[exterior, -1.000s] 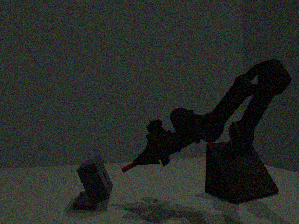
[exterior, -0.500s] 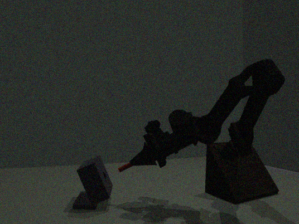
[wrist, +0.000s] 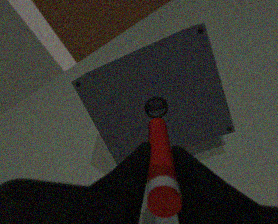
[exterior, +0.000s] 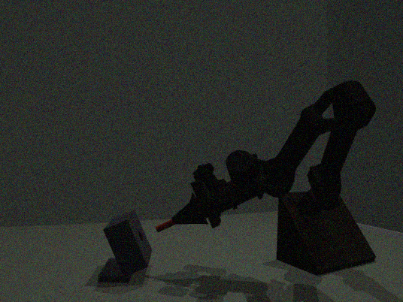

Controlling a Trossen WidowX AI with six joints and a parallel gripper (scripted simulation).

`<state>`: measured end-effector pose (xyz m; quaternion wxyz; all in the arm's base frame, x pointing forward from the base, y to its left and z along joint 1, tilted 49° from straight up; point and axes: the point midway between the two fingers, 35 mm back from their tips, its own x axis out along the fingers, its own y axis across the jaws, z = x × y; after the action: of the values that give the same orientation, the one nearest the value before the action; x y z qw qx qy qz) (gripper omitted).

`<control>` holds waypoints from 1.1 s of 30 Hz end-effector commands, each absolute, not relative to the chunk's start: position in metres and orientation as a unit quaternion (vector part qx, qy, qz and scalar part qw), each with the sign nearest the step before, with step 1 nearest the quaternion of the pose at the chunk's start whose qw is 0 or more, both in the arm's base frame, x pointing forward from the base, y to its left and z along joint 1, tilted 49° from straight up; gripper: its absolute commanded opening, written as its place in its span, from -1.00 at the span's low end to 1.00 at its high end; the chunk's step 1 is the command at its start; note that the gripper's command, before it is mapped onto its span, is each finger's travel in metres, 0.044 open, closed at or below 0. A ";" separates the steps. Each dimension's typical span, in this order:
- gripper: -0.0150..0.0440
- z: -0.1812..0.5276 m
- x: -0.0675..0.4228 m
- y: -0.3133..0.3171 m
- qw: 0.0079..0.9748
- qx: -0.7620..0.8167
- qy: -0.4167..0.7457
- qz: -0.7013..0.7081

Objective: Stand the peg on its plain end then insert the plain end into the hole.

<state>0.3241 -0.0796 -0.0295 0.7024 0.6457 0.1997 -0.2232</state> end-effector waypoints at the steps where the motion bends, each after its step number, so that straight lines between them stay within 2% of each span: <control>1: -0.49 -0.032 0.325 -0.079 0.702 0.646 0.197 -0.224; 33: -0.49 -0.047 0.346 -0.081 0.709 0.645 0.180 -0.221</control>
<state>0.3419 -0.0815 -0.0442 0.7094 0.6445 0.1803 -0.2210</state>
